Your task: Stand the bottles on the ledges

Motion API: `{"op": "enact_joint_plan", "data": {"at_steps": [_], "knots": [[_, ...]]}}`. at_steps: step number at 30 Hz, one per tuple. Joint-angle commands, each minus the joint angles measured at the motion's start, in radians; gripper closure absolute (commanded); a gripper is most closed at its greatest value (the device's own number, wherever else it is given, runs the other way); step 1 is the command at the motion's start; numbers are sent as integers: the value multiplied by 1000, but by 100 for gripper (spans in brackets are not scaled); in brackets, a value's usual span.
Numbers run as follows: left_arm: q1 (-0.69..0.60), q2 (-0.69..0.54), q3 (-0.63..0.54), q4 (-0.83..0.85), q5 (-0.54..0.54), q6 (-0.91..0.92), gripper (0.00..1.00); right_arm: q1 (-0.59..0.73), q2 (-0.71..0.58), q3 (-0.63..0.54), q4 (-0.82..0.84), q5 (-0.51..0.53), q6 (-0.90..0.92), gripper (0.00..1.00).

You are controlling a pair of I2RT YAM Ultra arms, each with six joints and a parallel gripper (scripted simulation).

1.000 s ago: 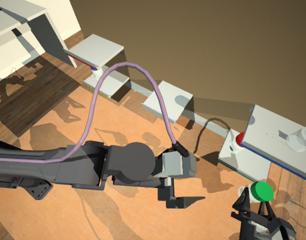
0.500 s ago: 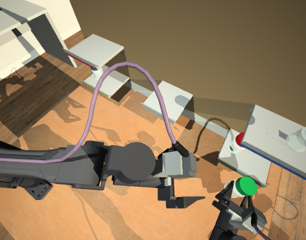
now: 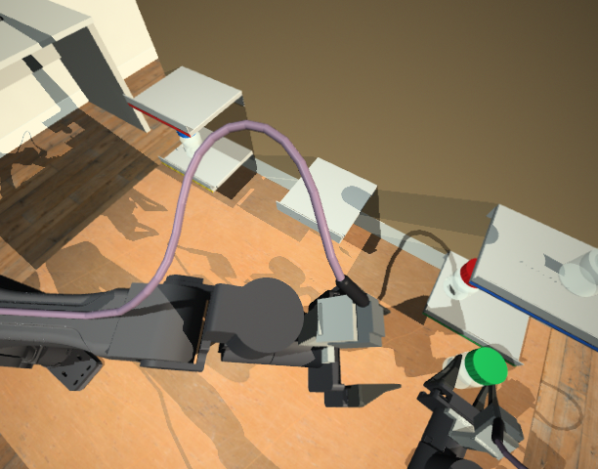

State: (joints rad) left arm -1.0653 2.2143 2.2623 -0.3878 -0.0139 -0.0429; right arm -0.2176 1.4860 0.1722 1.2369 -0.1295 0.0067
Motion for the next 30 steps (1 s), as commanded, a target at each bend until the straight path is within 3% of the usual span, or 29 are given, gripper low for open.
{"op": "enact_joint_plan", "data": {"at_steps": [1, 30], "knots": [[7, -8, 22, -4, -13, -10, 11, -15, 17, 49, 56, -22, -7, 48], [7, -8, 22, -4, -13, -10, 11, -127, 203, 243, 34, -122, -9, 48]]}}
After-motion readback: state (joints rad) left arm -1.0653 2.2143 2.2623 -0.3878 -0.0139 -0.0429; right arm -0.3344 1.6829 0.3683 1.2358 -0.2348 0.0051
